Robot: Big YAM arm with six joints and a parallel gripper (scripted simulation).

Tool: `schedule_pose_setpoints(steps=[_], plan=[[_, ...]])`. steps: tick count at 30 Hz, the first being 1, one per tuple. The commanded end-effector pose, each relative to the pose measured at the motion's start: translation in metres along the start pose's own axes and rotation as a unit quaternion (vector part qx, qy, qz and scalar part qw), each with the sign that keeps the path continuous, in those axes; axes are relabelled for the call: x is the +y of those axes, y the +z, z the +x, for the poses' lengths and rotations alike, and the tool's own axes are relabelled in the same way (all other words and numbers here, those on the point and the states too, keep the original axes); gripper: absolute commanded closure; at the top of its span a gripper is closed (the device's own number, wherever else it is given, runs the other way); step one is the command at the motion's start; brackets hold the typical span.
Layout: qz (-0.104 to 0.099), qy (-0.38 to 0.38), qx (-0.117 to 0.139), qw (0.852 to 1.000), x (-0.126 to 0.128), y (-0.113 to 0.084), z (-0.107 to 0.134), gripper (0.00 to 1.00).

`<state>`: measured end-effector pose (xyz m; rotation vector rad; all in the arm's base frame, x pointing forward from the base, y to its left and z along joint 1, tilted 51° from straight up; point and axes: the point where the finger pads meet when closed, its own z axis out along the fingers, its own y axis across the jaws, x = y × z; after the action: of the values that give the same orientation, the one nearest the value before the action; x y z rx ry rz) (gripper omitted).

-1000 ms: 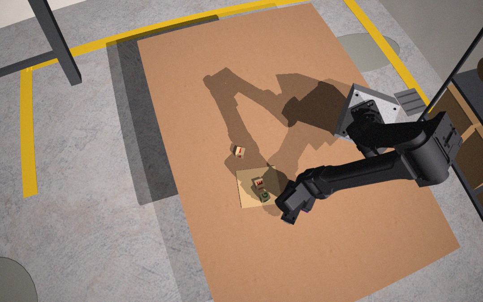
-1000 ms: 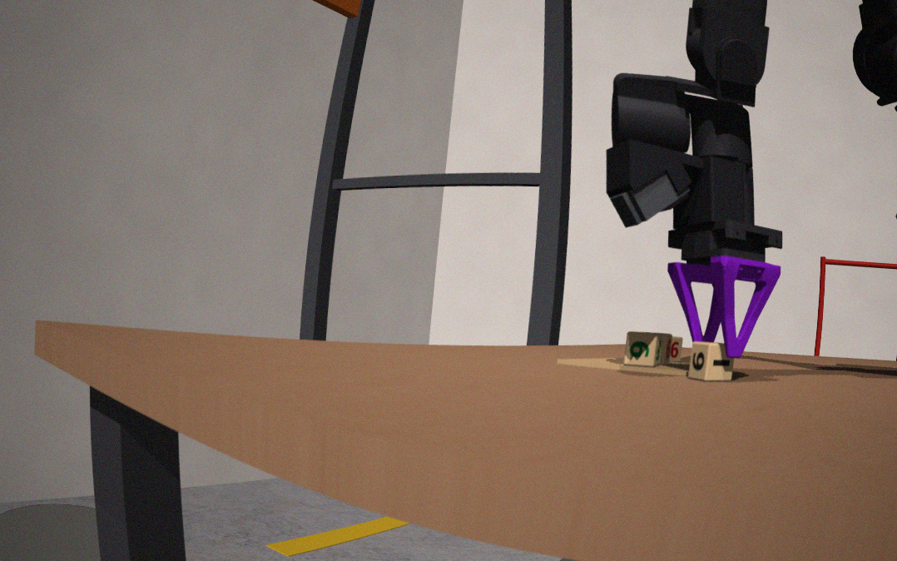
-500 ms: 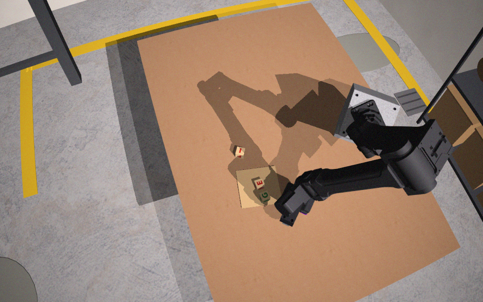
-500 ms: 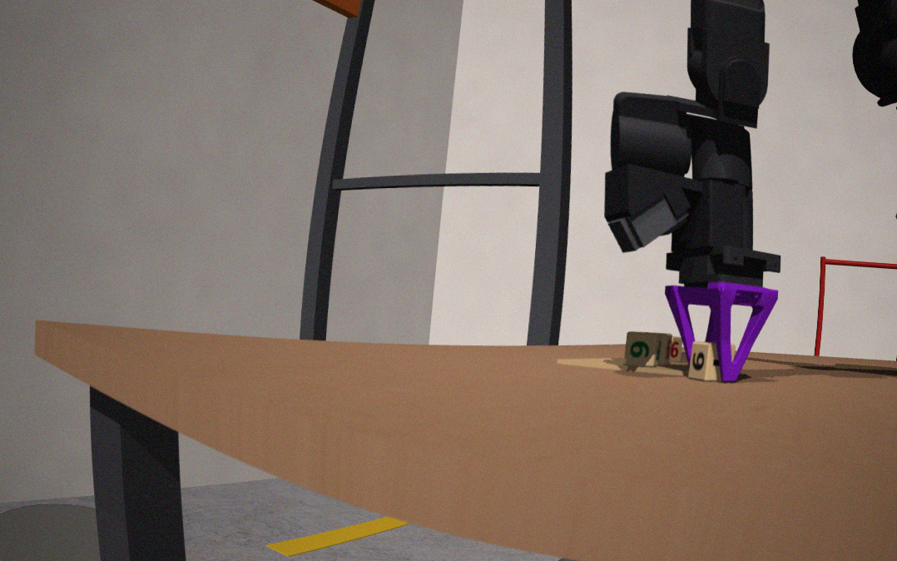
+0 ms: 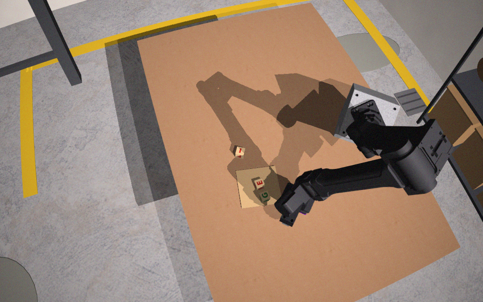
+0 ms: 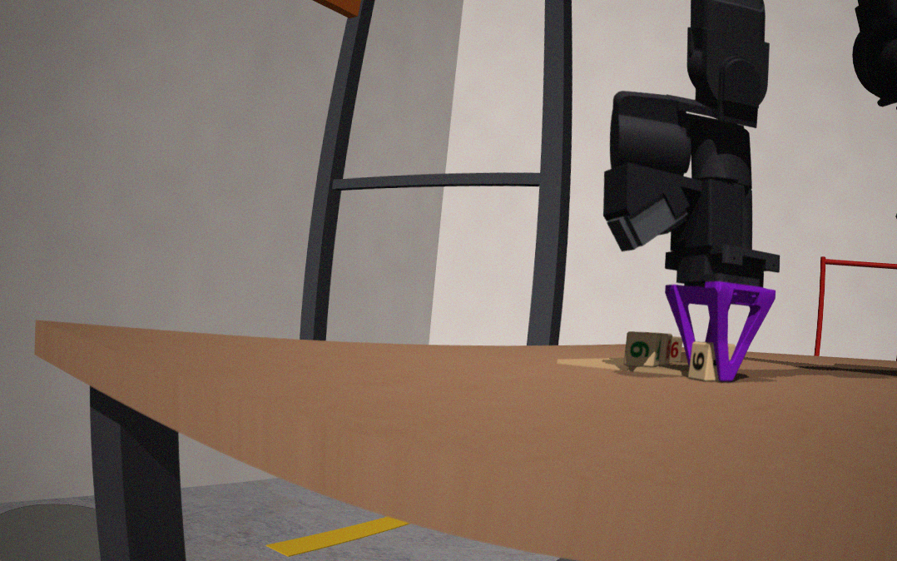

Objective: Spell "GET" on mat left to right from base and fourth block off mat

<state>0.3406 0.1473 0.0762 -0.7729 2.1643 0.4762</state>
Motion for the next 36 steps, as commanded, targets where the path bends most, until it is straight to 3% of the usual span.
schedule_pose_setpoints(steps=[1, 15, 16, 36], plan=[[0.004, 0.001, -0.012, 1.000, -0.0010, -0.0006, -0.0082, 0.55], [0.004, 0.001, -0.012, 1.000, -0.0010, -0.0006, -0.0082, 0.55], [0.004, 0.001, -0.012, 1.000, -0.0010, -0.0006, -0.0082, 0.74], [0.003, 0.001, -0.012, 1.000, -0.0010, -0.0006, -0.0082, 0.74]])
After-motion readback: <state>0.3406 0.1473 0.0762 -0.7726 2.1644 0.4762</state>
